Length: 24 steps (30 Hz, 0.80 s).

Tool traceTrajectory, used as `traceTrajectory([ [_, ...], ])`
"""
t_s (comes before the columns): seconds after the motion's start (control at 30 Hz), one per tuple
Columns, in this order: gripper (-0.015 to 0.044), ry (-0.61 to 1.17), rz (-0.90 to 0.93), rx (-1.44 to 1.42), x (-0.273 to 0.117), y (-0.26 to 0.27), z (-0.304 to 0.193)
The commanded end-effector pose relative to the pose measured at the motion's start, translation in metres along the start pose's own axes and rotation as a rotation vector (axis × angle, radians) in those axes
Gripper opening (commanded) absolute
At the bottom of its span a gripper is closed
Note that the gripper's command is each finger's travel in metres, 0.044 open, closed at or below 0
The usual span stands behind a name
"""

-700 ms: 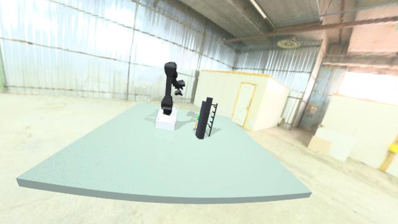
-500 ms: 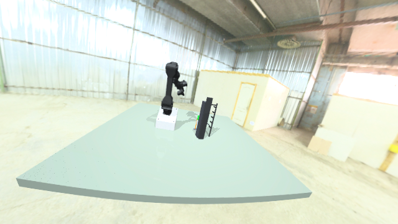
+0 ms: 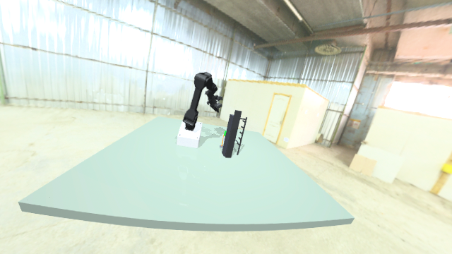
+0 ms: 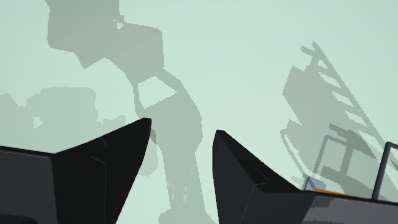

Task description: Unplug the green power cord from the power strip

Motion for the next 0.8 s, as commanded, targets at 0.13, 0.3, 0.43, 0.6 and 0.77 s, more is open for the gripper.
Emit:
traceTrajectory([
  [0.13, 0.0160, 0.247, -0.069, -0.528, 0.035, -0.079, 0.039],
  [0.3, 0.0160, 0.347, -0.049, -0.707, 0.046, -0.109, 0.046],
  [0.43, 0.0160, 0.428, -0.013, -0.848, 0.054, -0.134, 0.049],
  [0.6, 0.0160, 0.524, 0.059, -1.021, 0.062, -0.165, 0.050],
  [0.77, 0.0160, 0.611, 0.159, -1.188, 0.070, -0.197, 0.048],
])
Point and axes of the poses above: the point midway between the two fingers, 35 mm back from their tips, its own x axis out along the fingers, its own y axis across the jaws, z = x × y, the point moved 9 cm from there along -x, back along the fingers, and after that the axes turned 12 degrees about x, right-handed, at the moved point
